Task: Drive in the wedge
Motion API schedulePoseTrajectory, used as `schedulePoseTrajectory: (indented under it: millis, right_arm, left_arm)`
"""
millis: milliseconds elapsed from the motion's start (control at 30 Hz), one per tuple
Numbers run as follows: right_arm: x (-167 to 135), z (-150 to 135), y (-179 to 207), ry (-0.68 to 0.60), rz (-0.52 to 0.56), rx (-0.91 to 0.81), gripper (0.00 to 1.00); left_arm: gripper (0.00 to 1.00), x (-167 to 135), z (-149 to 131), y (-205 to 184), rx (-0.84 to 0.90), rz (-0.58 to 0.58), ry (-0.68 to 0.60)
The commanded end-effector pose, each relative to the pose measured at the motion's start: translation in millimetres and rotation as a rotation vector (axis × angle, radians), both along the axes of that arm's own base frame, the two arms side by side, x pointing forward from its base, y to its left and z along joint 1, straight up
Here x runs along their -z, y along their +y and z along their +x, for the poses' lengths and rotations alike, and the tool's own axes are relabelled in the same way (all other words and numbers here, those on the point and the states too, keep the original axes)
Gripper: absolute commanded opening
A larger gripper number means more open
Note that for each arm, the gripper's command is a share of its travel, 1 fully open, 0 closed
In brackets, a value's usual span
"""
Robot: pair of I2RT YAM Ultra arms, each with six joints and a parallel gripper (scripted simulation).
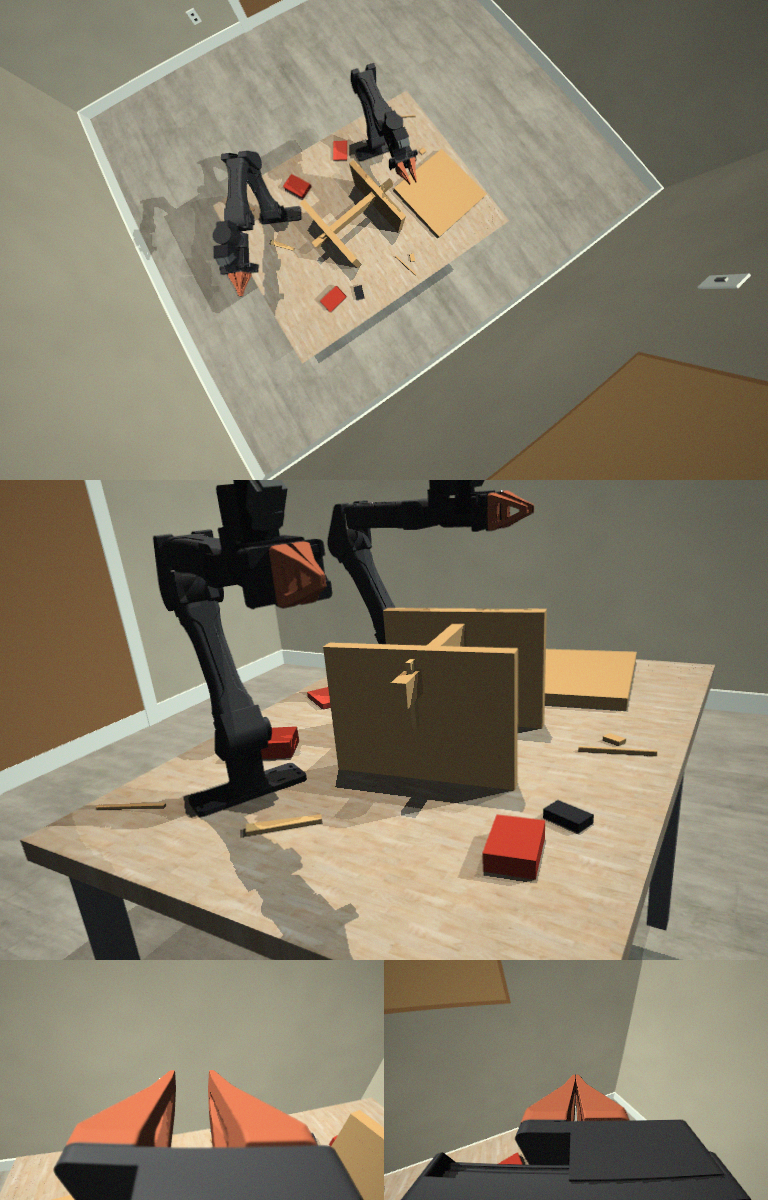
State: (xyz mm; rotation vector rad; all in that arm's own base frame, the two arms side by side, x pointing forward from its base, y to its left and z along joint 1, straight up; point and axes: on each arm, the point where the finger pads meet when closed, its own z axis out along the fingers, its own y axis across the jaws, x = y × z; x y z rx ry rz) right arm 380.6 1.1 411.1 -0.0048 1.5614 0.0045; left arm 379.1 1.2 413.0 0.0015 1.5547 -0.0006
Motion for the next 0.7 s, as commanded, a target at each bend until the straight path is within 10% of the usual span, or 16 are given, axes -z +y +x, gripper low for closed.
schedulePoseTrajectory:
  millis: [0, 667]
  right_arm:
    - [-34.8, -5.4, -0.4, -0.085, 0.004, -0.001, 0.0]
    - [16.1, 2.5, 36.6, 0.135, 0.046, -0.075, 0.0]
  left_arm:
    - [0.21, -29.9, -7.9, -0.6, 0.0, 0.003, -0.079]
    - [0.21, -24.3, -5.5, -1.8, -0.001, -0.003, -0.062]
